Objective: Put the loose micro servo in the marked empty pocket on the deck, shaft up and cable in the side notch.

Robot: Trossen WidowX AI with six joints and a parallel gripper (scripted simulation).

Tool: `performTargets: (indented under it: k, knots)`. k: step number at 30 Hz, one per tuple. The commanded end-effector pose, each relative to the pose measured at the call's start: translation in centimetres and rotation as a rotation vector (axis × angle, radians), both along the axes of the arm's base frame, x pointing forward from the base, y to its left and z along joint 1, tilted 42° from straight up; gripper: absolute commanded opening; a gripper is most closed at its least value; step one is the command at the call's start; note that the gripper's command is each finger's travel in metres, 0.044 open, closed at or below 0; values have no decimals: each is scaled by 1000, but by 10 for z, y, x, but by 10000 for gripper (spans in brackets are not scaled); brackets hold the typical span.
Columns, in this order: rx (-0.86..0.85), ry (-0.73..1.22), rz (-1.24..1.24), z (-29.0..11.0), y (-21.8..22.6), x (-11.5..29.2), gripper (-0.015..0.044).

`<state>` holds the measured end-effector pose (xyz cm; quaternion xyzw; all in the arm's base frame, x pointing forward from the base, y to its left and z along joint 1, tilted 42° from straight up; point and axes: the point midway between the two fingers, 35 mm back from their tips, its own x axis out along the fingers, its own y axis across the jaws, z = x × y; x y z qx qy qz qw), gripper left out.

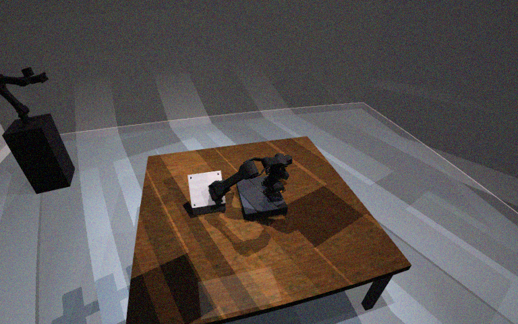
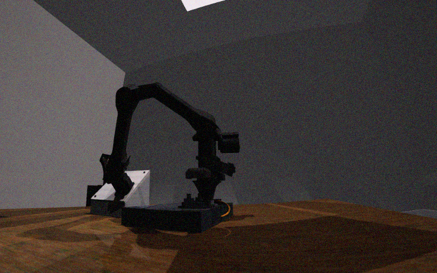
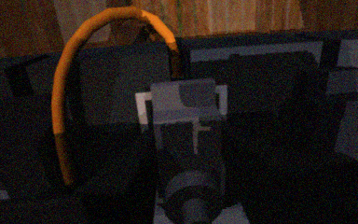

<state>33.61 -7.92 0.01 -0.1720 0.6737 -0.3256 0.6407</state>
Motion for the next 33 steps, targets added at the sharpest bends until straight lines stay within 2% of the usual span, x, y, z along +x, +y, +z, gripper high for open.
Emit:
performTargets:
  k: [1, 5, 11, 16, 21, 28, 33]
  knots:
    - [-2, 2, 5, 2, 2, 1, 187]
    - [-1, 2, 5, 24, 21, 2, 187]
    - [-1, 2, 5, 25, 25, 1, 187]
    - [5, 6, 12, 37, 48, -24, 319]
    - [6, 9, 6, 65, 85, -85, 440]
    - [3, 9, 5, 71, 90, -95, 440]
    - [3, 7, 14, 94, 111, -89, 440]
